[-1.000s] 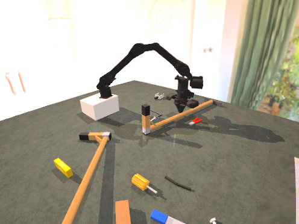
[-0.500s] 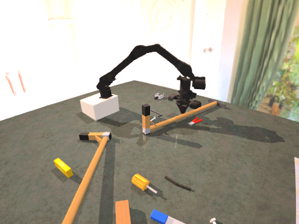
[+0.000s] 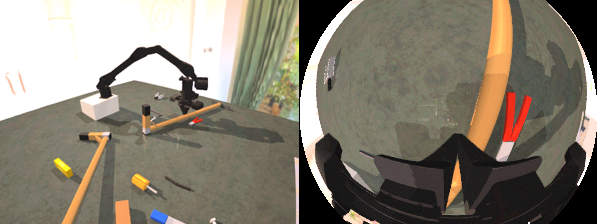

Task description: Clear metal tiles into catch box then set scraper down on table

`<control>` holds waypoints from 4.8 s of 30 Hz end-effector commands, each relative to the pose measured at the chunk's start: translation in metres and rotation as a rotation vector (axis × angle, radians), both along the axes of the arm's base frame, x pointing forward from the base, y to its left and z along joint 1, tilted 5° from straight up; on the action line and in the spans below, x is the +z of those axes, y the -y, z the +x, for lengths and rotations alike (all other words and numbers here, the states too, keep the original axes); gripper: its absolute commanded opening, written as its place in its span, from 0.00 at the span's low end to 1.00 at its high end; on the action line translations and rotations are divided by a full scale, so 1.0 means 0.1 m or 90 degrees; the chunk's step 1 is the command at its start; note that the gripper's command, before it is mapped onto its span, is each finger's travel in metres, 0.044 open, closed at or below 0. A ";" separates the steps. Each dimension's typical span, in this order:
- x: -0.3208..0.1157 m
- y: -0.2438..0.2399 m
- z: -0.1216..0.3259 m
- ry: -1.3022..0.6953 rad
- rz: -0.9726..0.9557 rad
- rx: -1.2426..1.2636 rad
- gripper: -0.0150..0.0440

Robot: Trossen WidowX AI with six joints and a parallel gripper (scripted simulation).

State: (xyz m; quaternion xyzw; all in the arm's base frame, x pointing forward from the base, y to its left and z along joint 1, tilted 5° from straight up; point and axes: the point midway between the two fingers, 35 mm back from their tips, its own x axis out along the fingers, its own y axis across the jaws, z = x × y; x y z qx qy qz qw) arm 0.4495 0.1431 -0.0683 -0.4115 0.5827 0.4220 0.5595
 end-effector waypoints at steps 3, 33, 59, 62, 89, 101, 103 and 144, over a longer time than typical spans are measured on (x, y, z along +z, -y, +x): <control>-0.04 0.06 0.07 0.000 -0.004 0.001 0.25; 0.55 0.06 0.19 0.002 0.000 0.001 0.25; 1.26 -0.01 -0.02 0.001 -0.003 -0.061 0.25; 1.36 -0.04 -0.09 0.000 -0.005 -0.086 0.25; 1.08 -0.10 -0.16 0.000 -0.007 -0.133 0.25; 0.77 -0.10 -0.15 0.000 -0.008 -0.141 0.25; 0.71 -0.10 -0.15 0.000 -0.008 -0.143 0.25; -0.05 -0.04 -0.21 0.003 -0.008 -0.162 0.25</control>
